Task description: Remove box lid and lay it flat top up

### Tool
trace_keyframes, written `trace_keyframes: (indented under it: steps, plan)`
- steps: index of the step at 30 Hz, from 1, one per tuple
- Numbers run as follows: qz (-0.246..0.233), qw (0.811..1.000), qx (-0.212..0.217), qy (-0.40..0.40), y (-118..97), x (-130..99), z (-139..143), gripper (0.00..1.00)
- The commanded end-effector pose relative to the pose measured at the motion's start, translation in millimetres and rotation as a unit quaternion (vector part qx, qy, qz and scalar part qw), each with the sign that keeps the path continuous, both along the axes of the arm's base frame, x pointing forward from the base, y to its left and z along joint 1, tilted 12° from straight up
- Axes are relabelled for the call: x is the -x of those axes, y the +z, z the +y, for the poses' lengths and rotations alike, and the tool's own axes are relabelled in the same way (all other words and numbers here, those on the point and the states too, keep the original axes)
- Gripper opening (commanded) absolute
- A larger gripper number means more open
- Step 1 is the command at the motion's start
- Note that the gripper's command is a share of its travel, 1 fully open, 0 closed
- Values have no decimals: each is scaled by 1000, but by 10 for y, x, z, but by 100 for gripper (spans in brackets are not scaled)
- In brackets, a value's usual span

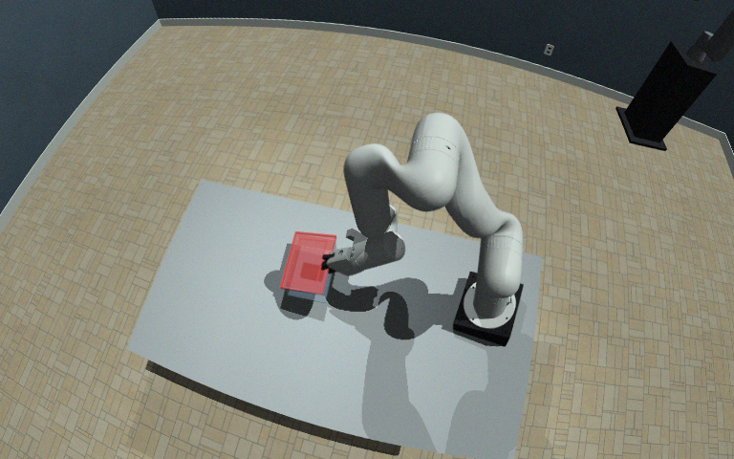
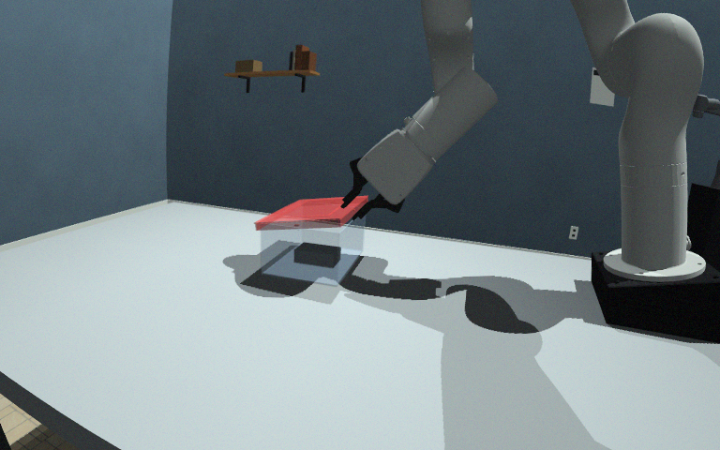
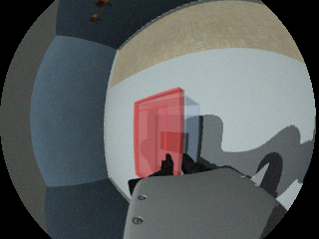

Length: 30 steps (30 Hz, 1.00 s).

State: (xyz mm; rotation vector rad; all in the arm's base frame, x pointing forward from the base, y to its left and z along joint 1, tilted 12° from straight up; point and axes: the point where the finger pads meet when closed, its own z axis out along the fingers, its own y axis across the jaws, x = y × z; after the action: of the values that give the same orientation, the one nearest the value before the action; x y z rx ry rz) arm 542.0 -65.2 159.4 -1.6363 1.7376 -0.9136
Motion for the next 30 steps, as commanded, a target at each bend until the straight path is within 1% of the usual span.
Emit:
trace_keyframes:
  steps: [1,30]
  plan:
    - [-1,1000,0,0,6,-6,-1,0]
    - [-1,1000,0,0,12,-30,-2,0]
